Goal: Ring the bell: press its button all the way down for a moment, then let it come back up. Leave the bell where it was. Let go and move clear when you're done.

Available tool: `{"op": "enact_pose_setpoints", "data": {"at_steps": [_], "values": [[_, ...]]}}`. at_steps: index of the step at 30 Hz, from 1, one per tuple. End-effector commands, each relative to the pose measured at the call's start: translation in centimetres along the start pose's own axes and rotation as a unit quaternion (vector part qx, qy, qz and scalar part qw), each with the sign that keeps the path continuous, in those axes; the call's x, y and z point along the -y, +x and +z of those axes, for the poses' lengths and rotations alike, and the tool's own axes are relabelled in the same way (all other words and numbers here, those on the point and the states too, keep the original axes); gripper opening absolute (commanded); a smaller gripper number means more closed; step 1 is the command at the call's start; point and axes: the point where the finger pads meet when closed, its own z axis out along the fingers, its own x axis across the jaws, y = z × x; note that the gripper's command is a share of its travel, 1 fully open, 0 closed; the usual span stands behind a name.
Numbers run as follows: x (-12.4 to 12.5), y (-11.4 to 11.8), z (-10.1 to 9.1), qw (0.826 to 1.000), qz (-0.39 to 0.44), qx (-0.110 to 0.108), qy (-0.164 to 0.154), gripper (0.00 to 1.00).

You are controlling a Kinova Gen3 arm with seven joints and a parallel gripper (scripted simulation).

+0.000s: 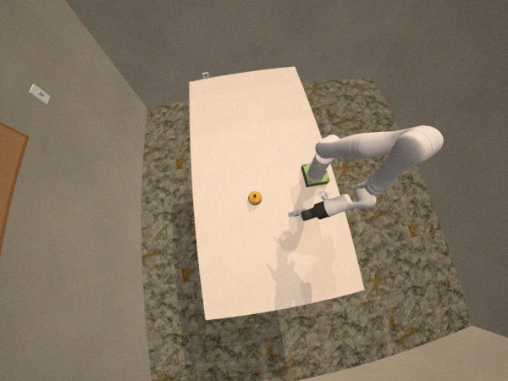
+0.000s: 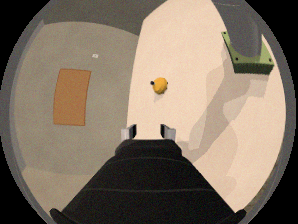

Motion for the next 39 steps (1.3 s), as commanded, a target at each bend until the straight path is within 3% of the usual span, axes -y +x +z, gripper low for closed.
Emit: {"op": "enact_pose_setpoints", "data": {"at_steps": [1,24,34,39], "values": [[0.0,0.0,0.0,1.0,0.0,0.0,0.0,1.0],[0.2,0.0,0.2,1.0,0.004,-0.003,0.006,1.0],[2.0,0.0,1.3,0.998,0.027,-0.025,0.048,1.0],[4.0,0.1,2.5,0.992,0.058,-0.055,0.098,1.0]]}}
